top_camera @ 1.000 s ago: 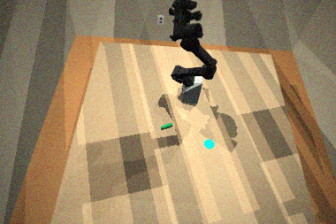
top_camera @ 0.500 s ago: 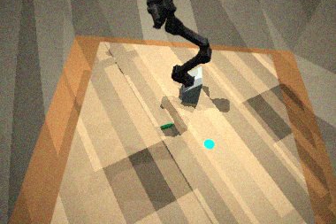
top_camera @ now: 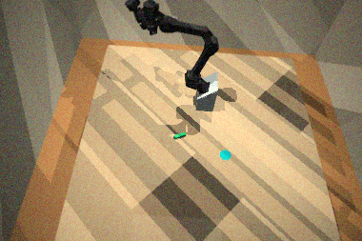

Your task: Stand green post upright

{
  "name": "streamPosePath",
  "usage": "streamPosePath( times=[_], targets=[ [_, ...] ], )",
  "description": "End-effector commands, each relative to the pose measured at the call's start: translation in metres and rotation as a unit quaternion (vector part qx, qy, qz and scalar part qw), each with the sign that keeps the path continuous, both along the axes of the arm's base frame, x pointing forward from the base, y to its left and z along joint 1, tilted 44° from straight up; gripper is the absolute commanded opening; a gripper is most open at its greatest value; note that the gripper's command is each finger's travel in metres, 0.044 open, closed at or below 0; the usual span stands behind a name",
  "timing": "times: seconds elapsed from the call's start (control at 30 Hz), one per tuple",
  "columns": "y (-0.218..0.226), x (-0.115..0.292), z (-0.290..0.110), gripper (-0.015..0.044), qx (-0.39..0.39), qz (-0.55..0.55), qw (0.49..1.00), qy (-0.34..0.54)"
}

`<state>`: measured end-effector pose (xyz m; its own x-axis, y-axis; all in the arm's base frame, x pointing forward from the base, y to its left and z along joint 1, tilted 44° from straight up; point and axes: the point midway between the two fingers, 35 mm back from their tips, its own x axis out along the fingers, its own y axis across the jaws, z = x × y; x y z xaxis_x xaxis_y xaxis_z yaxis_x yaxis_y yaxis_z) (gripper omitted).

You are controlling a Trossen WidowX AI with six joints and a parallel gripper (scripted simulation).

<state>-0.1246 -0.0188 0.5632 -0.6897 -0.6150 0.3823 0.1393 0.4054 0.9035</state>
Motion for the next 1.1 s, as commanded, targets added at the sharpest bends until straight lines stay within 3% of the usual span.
streamPosePath(
  times=[0.0,0.53,1.07],
  targets=[
    [-0.051,0.019,-0.010,0.0233,0.061,0.051,0.997,0.023],
    [-0.181,0.132,-0.077,0.0233,0.262,0.224,0.928,0.141],
    [-0.212,0.272,-0.182,0.0233,0.416,0.357,0.780,0.303]
  ],
)
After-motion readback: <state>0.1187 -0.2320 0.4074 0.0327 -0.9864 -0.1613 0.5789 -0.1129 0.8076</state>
